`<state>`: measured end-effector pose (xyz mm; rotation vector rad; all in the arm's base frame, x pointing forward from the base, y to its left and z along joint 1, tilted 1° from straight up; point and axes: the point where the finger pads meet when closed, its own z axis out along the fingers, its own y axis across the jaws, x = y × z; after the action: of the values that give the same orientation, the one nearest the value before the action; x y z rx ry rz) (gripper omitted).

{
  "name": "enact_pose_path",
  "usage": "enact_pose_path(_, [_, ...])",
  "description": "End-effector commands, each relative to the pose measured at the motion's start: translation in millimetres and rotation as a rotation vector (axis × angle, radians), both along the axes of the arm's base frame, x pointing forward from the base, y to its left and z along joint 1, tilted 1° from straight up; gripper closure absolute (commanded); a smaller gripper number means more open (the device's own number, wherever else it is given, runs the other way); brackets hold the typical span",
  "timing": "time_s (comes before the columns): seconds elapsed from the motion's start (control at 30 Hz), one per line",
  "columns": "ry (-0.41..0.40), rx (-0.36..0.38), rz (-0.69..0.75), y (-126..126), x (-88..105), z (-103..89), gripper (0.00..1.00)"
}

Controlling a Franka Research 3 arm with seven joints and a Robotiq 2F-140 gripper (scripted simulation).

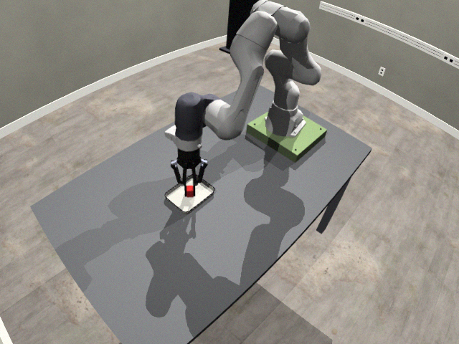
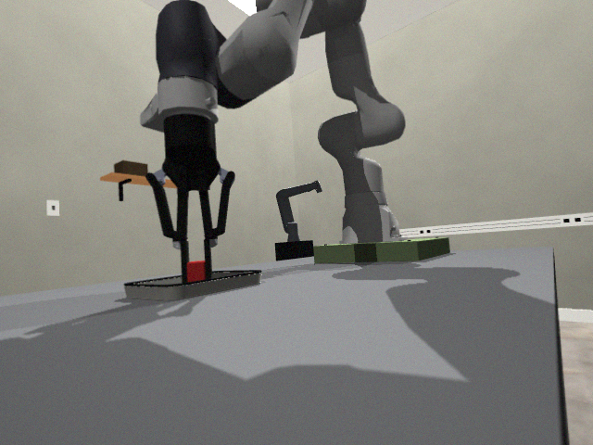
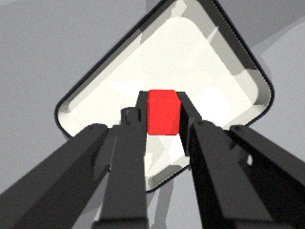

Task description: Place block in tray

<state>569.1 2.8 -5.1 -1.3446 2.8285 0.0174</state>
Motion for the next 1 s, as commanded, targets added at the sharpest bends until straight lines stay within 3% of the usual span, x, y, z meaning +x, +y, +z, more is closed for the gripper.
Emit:
enact_pose_path(0.0, [0.001, 0.0, 0.003, -0.4, -0.7, -2.0, 0.9])
enact_pose_path(0.3, [0.001, 0.0, 0.003, -0.4, -0.7, -2.0, 0.9])
enact_pose_path(0.33, [0.001, 0.0, 0.003, -0.4, -0.7, -2.0, 0.65])
enact_pose_path(0.97, [0.001, 0.0, 0.003, -0.4, -0.7, -2.0, 0.65])
